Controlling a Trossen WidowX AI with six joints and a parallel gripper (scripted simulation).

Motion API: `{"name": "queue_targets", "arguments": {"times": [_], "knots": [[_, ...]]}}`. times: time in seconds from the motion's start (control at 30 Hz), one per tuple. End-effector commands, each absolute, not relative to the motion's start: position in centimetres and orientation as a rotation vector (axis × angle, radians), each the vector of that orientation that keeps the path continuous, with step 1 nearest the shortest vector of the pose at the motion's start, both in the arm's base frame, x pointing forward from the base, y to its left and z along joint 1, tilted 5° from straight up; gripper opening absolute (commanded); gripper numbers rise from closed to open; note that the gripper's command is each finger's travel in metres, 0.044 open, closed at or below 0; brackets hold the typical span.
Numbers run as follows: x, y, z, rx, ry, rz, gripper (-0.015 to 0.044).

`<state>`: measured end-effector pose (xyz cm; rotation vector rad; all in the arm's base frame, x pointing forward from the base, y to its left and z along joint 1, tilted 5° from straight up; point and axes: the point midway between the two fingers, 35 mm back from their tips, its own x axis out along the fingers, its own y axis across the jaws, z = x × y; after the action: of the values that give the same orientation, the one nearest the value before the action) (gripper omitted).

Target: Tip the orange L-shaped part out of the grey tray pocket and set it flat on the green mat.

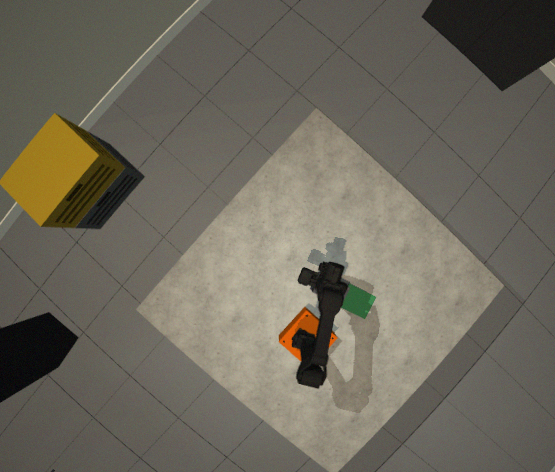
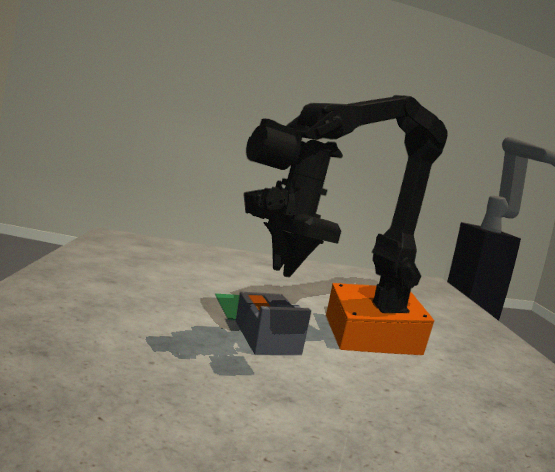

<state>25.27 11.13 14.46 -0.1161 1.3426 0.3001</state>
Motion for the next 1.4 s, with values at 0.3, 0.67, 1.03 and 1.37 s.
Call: {"name": "queue_targets", "arguments": {"times": [0.3,0.67,1.03,1.37], "knots": [[23.7,8.1,12.4,-0.100,1.472,0.183,0.0180],[24.3,8.6,5.3,-0.100,1.472,0.184,0.0180],[24.3,8.6,5.0,-0.100,1.472,0.184,0.0180],[24.5,8.7,3.4,-0.100,1.472,0.184,0.0180]]}}
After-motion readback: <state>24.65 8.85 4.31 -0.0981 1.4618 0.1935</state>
